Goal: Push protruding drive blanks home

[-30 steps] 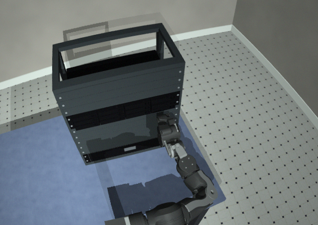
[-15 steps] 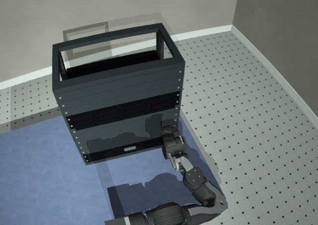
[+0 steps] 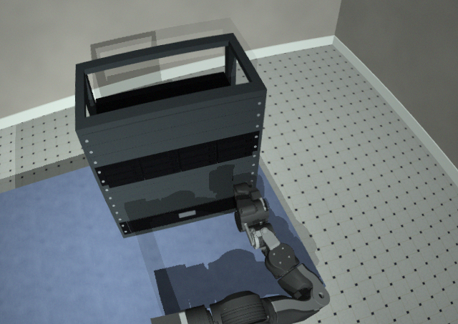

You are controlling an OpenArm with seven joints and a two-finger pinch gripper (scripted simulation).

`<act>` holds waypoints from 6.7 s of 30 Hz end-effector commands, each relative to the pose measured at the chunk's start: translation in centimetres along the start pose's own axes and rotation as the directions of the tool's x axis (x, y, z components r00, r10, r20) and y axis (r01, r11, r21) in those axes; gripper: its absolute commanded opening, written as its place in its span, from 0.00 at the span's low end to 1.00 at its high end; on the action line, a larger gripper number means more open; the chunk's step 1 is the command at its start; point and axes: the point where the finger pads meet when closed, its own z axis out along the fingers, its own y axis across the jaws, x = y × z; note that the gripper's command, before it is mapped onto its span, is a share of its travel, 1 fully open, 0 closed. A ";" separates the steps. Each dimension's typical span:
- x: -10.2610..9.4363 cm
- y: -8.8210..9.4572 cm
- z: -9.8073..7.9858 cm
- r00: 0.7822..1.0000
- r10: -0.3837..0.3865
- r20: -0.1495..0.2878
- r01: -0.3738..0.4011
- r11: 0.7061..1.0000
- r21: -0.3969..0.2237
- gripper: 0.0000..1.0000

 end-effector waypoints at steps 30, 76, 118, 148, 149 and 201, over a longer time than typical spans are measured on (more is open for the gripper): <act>-1.5 2.9 3.6 1.000 -0.001 0.005 0.001 1.000 -0.008 0.00; -1.2 2.7 6.1 1.000 -0.001 0.003 0.001 1.000 -0.007 0.00; -1.2 2.7 8.2 1.000 -0.001 0.005 0.001 1.000 -0.005 0.00; -1.2 2.8 9.4 1.000 -0.001 0.003 0.001 1.000 -0.006 0.00; -1.2 2.8 9.4 1.000 -0.001 0.003 0.001 1.000 -0.006 0.00; -1.1 2.9 10.3 1.000 -0.001 0.002 0.001 1.000 -0.006 0.00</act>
